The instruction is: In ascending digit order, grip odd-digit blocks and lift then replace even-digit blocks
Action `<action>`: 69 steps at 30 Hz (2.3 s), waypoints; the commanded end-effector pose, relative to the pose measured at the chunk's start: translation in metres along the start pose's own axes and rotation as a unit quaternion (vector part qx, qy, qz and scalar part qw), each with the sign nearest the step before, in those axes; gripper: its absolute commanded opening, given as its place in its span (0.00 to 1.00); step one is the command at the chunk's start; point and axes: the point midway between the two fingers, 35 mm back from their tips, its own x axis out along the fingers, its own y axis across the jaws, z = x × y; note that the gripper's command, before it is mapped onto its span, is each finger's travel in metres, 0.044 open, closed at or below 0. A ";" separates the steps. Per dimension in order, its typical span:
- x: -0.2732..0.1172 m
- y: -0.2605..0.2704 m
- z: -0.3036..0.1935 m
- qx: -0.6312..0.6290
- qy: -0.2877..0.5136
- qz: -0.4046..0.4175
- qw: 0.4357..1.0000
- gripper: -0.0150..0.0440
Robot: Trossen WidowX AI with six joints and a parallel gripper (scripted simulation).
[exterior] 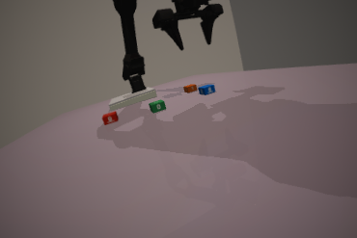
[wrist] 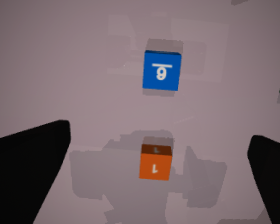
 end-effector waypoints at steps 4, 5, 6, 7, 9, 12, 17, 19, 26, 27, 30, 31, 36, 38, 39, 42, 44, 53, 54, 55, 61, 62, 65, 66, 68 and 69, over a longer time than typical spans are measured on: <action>0.002 -0.022 0.006 -0.002 0.003 -0.003 1.000 0.93; 0.002 -0.038 0.010 -0.002 0.003 -0.004 1.000 0.93; 0.001 -0.054 0.013 -0.002 0.002 -0.004 1.000 0.93; 0.001 -0.070 0.015 -0.002 0.002 -0.005 1.000 0.93; 0.001 -0.103 0.017 -0.002 0.002 -0.006 1.000 0.93; 0.001 -0.138 0.016 -0.002 0.002 -0.008 1.000 0.93; 0.001 -0.140 0.016 -0.002 0.002 -0.008 1.000 0.93; 0.001 -0.140 0.016 -0.002 0.002 -0.008 1.000 0.93; 0.001 -0.140 0.016 -0.002 0.002 -0.008 1.000 0.93; 0.001 -0.140 0.016 -0.002 0.002 -0.008 1.000 0.93; 0.001 -0.140 0.016 -0.002 0.002 -0.008 1.000 0.93; 0.001 -0.140 0.016 -0.002 0.002 -0.008 1.000 0.93; 0.009 -0.140 0.017 -0.002 0.002 -0.008 1.000 0.93; 0.034 -0.141 0.018 -0.002 0.002 -0.008 1.000 0.93; 0.049 -0.141 0.018 -0.002 0.002 -0.008 1.000 0.93; 0.079 -0.142 0.015 -0.002 0.002 -0.008 1.000 0.93; 0.082 -0.142 0.015 -0.002 0.002 -0.008 1.000 0.93; 0.089 -0.142 0.015 -0.002 0.002 -0.008 1.000 0.93; 0.090 -0.142 0.015 -0.002 0.002 -0.008 1.000 0.93; 0.092 -0.142 0.015 -0.002 0.002 -0.008 1.000 0.93; 0.101 -0.142 0.015 -0.002 0.002 -0.008 1.000 0.93; 0.103 -0.142 0.015 -0.002 0.002 -0.008 1.000 0.93; 0.108 -0.142 0.015 -0.002 0.002 -0.008 1.000 0.93; 0.109 -0.142 0.015 -0.002 0.002 -0.008 1.000 0.93; 0.112 -0.142 0.015 -0.002 0.002 -0.008 1.000 0.93; 0.114 -0.142 0.015 -0.002 0.002 -0.008 1.000 0.93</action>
